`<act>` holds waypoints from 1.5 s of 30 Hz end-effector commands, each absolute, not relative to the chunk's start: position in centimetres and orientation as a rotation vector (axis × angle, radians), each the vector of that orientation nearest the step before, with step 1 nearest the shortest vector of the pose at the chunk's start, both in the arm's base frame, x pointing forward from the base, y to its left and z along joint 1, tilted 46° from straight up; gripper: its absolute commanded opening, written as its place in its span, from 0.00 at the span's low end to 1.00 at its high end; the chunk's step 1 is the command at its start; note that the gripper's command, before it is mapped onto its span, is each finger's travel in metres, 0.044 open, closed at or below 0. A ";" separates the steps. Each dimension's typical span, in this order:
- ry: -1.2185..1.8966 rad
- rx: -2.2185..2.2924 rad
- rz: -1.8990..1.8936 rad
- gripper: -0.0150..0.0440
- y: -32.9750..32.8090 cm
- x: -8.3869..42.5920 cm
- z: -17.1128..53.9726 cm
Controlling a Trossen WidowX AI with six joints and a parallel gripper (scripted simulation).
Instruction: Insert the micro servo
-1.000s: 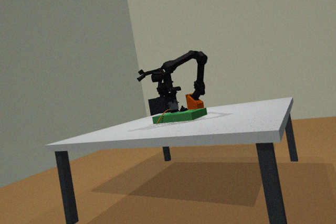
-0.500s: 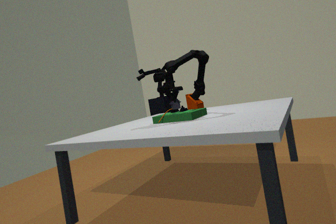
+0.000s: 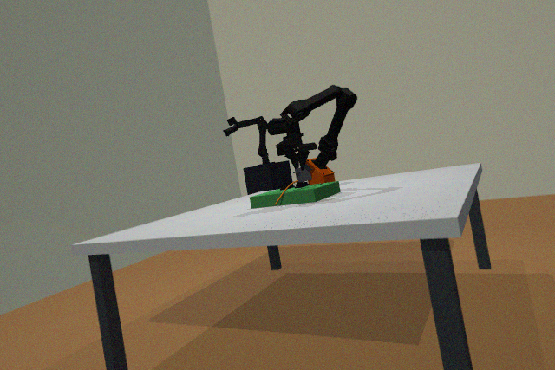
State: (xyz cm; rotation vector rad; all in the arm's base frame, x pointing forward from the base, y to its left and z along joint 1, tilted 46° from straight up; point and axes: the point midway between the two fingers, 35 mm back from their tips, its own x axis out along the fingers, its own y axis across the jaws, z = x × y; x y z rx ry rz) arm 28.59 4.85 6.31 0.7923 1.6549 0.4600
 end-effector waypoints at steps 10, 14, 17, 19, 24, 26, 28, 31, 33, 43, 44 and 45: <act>1.700 0.914 0.336 0.25 6.0 28.4 7.8; 1.740 1.015 0.219 0.25 6.0 28.4 7.8; 1.766 1.091 0.129 0.25 6.0 28.4 7.8; 1.782 1.141 0.068 0.25 6.0 28.4 7.8; 1.815 1.264 -0.089 0.25 6.0 28.4 7.8; 1.826 1.312 -0.153 0.25 6.0 28.4 7.8; 1.835 1.360 -0.219 0.25 6.0 28.4 7.8; 1.846 1.432 -0.319 0.25 6.0 28.4 7.8; 1.851 1.478 -0.386 0.25 6.0 28.4 7.8; 1.850 1.702 -0.735 0.25 6.0 28.4 7.8; 1.847 1.723 -0.771 0.25 6.0 28.4 7.8; 1.844 1.744 -0.807 0.25 6.0 28.4 7.8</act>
